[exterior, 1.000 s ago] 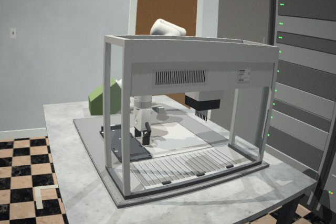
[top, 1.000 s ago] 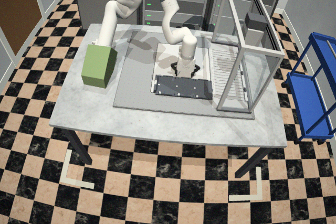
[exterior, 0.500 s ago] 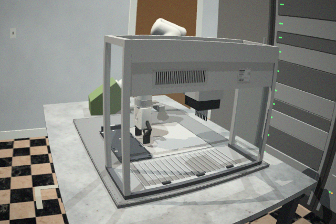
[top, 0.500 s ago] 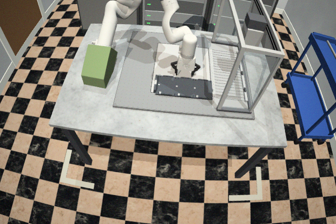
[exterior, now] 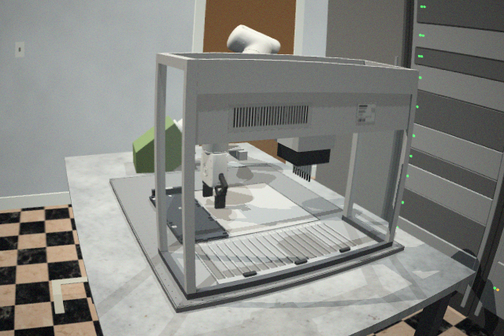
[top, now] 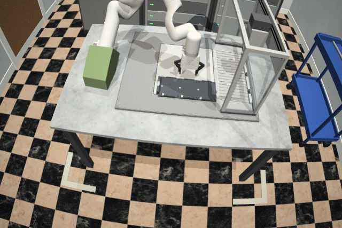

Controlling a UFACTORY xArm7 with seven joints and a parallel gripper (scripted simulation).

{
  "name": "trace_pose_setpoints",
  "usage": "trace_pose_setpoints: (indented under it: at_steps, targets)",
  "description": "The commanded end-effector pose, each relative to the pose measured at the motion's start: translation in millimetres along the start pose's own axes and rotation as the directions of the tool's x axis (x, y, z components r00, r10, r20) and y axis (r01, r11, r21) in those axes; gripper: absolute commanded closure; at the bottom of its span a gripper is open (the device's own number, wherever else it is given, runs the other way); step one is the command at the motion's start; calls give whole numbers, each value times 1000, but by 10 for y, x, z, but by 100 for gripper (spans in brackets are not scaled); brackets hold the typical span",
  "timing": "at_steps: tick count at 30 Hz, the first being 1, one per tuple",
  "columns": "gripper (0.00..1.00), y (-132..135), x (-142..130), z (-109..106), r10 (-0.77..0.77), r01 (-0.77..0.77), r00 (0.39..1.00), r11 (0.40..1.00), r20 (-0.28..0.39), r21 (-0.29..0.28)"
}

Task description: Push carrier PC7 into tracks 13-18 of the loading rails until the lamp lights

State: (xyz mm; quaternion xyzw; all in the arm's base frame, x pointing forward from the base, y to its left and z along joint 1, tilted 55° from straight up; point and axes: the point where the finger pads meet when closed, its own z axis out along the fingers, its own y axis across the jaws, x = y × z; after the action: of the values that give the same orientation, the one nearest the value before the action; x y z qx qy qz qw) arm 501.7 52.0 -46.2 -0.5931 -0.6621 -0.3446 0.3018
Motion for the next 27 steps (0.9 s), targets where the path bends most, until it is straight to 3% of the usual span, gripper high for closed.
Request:
trace_pose_setpoints:
  at_steps: [1,27]
  targets:
    - [0,10,-12,-62,0,0,1000,1000,3,-4]
    - [0,9,-11,-463,1,0,1000,1000,3,-4]
